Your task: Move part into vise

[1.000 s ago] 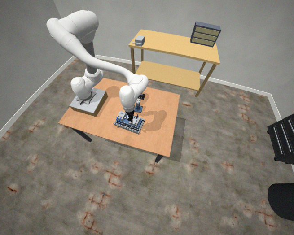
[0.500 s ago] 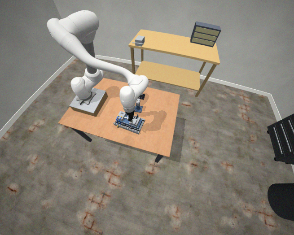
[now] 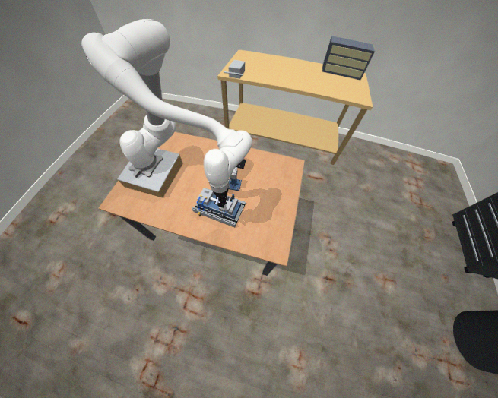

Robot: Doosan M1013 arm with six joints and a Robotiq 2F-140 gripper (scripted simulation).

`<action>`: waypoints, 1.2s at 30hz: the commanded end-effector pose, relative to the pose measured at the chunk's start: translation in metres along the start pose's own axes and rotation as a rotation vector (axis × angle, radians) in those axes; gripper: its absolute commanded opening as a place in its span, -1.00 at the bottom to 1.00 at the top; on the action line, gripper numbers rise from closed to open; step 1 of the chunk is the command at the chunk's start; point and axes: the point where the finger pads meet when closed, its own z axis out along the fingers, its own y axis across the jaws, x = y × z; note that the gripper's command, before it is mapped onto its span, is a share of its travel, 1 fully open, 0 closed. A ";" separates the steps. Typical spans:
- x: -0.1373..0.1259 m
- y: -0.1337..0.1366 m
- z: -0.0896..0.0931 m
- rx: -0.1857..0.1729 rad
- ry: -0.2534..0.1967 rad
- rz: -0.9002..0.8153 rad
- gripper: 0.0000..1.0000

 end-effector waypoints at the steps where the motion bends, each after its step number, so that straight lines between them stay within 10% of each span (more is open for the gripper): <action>1: 0.002 -0.001 0.006 -0.001 0.000 -0.004 -1.00; 36: 0.001 -0.001 0.030 -0.001 0.000 -0.004 -1.00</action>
